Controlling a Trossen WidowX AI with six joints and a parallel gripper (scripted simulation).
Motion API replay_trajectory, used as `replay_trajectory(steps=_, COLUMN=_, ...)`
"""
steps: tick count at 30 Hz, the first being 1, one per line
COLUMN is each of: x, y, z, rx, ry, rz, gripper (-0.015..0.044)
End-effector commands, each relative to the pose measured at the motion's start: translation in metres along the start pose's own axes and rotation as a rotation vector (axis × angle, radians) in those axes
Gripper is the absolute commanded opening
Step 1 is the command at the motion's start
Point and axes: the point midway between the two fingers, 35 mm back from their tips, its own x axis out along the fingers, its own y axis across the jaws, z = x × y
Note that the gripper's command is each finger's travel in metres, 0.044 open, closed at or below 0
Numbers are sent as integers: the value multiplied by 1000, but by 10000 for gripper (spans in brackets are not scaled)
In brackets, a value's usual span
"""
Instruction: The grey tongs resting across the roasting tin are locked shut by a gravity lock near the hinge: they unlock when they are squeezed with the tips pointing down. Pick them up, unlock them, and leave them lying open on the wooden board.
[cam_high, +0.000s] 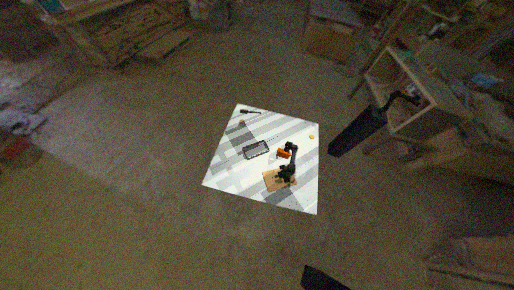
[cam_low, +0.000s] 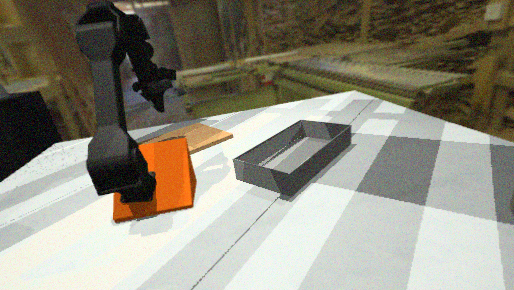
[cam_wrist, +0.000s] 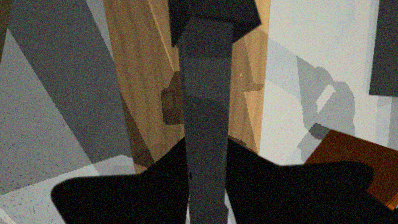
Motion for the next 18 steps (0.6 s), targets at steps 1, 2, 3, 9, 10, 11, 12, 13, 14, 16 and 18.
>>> replay_trajectory(steps=1, x=6, y=1, z=-1, rx=-5, ry=10, rz=3, gripper=-150)
replay_trajectory(steps=2, x=8, y=1, z=-1, rx=-5, ry=12, rz=4, gripper=-150)
replay_trajectory(steps=3, x=10, y=1, z=-1, rx=-5, ry=14, rz=5, gripper=-150)
replay_trajectory(steps=9, x=19, y=1, z=-1, rx=-6, ry=25, rz=12, gripper=-150)
replay_trajectory(steps=10, x=21, y=1, z=-1, rx=-6, ry=27, rz=13, gripper=-150)
replay_trajectory(steps=11, x=23, y=1, z=-1, rx=-6, ry=29, rz=14, gripper=-150)
replay_trajectory(steps=12, x=24, y=2, z=-1, rx=-6, ry=30, rz=15, gripper=-150)
replay_trajectory(steps=13, x=26, y=2, z=-1, rx=-6, ry=32, rz=16, gripper=-150)
replay_trajectory(steps=14, x=27, y=2, z=-1, rx=-6, ry=34, rz=17, gripper=-150)
replay_trajectory(steps=16, x=31, y=2, z=-1, rx=-6, ry=38, rz=19, gripper=-150)
replay_trajectory(steps=18, x=34, y=2, z=-2, rx=-6, ry=41, rz=21, gripper=-150)
